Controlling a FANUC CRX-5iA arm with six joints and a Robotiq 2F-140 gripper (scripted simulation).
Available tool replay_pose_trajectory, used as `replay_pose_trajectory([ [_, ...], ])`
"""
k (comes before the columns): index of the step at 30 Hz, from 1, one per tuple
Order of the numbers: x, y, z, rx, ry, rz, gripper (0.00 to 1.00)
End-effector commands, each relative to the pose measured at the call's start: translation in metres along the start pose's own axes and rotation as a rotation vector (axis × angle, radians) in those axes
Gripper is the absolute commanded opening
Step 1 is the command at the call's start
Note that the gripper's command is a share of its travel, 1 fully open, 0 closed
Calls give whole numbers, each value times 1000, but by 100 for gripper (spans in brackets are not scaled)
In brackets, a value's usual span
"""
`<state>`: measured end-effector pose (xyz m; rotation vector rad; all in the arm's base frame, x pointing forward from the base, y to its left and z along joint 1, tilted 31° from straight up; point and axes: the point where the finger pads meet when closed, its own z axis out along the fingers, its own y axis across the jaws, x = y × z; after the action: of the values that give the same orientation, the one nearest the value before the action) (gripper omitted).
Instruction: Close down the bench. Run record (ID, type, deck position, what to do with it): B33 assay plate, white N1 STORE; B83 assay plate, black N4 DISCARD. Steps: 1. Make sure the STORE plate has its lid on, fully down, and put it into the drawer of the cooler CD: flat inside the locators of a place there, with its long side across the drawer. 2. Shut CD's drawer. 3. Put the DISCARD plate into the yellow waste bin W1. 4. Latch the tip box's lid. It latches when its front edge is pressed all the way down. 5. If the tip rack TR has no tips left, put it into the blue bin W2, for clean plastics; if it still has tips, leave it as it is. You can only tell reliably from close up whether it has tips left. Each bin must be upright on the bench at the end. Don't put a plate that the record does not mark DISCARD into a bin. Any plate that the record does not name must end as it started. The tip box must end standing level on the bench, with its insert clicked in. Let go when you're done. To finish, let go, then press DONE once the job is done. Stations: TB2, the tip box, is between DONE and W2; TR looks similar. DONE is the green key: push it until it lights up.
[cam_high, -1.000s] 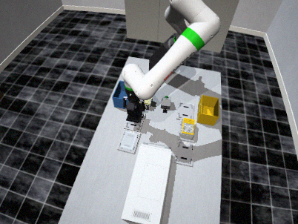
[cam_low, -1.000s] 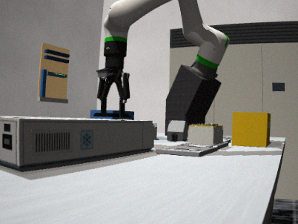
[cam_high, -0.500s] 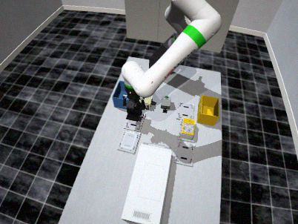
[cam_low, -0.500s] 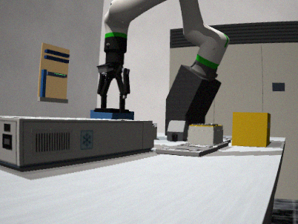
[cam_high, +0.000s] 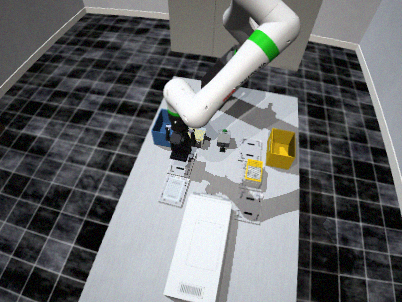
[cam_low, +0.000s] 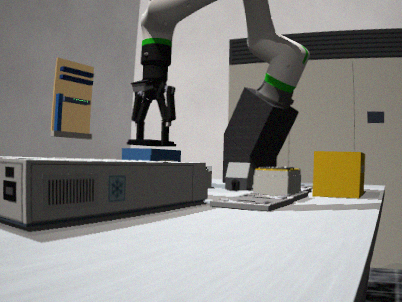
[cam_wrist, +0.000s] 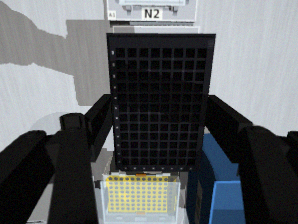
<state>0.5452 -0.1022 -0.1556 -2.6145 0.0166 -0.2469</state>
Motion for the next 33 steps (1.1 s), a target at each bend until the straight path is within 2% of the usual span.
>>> replay_pose_trajectory([
  [1,1,1,-4,-1,2,-1,10],
  [9,1,1,-14,-1,2,-1,10],
  [18,1,1,-14,-1,2,0,10],
  [33,-11,-32,-14,-1,2,-20,10],
])
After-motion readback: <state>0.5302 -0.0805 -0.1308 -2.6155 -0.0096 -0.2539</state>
